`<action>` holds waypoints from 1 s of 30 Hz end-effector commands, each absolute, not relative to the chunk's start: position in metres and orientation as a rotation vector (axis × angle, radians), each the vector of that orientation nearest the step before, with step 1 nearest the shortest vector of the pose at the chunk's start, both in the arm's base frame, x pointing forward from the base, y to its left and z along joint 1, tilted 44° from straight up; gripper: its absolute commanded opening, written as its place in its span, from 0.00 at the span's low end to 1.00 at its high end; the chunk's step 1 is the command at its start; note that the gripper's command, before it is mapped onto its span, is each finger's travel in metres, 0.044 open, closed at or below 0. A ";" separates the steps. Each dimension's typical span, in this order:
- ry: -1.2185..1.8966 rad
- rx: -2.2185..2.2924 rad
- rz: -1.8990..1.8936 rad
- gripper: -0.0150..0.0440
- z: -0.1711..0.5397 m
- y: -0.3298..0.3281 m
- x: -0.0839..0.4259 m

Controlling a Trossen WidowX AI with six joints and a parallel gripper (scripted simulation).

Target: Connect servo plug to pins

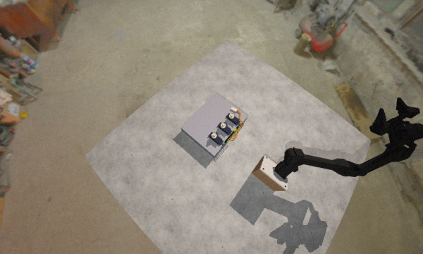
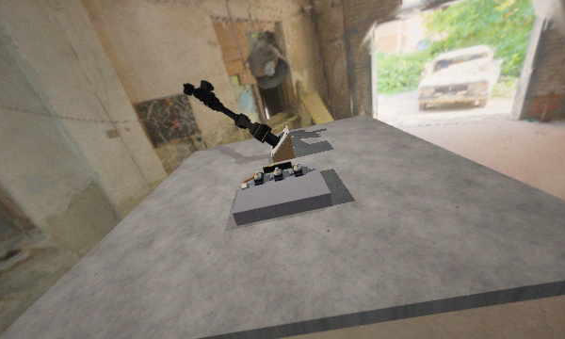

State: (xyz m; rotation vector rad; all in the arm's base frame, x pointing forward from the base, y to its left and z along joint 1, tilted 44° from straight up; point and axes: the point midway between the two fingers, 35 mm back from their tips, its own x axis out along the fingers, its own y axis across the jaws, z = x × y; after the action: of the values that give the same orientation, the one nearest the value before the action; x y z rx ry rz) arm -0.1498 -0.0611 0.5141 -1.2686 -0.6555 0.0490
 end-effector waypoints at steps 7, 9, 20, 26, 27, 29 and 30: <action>-0.633 -1.249 0.053 0.62 0.521 -0.055 -0.138; -0.622 -1.232 0.058 0.53 0.525 -0.051 -0.131; -0.543 -1.107 0.089 0.45 0.549 -0.024 -0.073; -0.499 -1.049 0.088 0.45 0.556 -0.014 -0.042; -0.490 -1.035 0.092 0.45 0.557 -0.012 -0.036; -0.476 -1.009 0.095 0.45 0.558 -0.007 -0.024; -0.469 -0.995 0.097 0.45 0.559 -0.005 -0.017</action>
State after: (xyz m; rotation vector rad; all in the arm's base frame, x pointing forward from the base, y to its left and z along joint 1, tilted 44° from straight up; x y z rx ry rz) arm -0.0380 -0.0115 0.5579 -1.0371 -0.4989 0.0885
